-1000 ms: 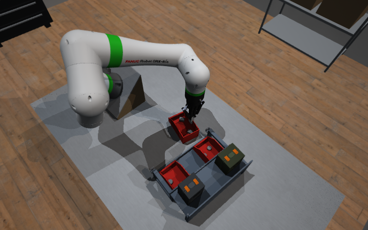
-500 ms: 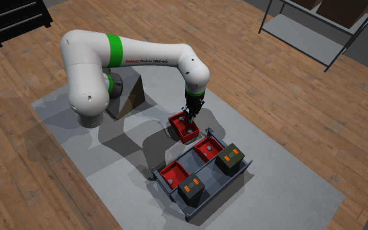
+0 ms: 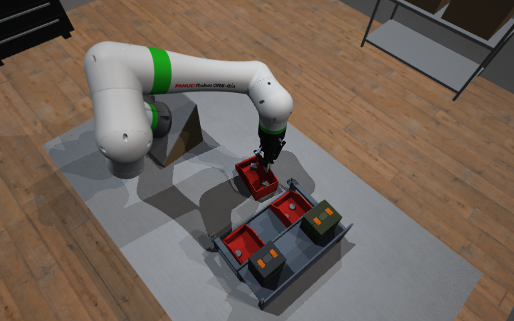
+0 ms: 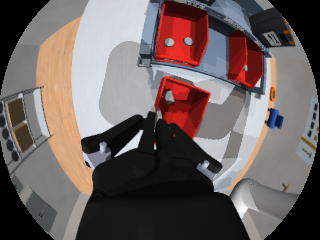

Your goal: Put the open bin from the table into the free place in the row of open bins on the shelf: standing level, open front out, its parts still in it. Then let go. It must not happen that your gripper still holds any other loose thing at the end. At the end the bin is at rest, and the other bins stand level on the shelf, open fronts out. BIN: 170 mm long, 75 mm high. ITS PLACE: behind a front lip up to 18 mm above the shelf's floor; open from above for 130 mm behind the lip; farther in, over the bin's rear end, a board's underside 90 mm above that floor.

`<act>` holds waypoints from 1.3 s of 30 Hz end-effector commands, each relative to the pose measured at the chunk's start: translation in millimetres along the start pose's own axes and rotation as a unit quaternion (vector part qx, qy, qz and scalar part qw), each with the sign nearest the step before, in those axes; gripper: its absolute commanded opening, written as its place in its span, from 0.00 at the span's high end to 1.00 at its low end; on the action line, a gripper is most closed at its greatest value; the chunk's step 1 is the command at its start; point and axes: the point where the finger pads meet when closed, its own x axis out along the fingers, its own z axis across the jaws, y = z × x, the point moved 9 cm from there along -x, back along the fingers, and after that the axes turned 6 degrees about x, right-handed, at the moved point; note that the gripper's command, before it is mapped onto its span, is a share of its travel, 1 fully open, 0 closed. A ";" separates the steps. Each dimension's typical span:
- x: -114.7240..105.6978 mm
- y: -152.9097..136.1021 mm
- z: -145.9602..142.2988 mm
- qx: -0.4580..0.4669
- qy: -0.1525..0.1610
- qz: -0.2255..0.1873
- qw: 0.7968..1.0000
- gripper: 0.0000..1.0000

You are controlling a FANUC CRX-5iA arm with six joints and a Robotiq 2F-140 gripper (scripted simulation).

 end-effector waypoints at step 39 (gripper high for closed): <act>-31.9 0.0 -0.2 0.000 0.000 0.000 1.000 1.00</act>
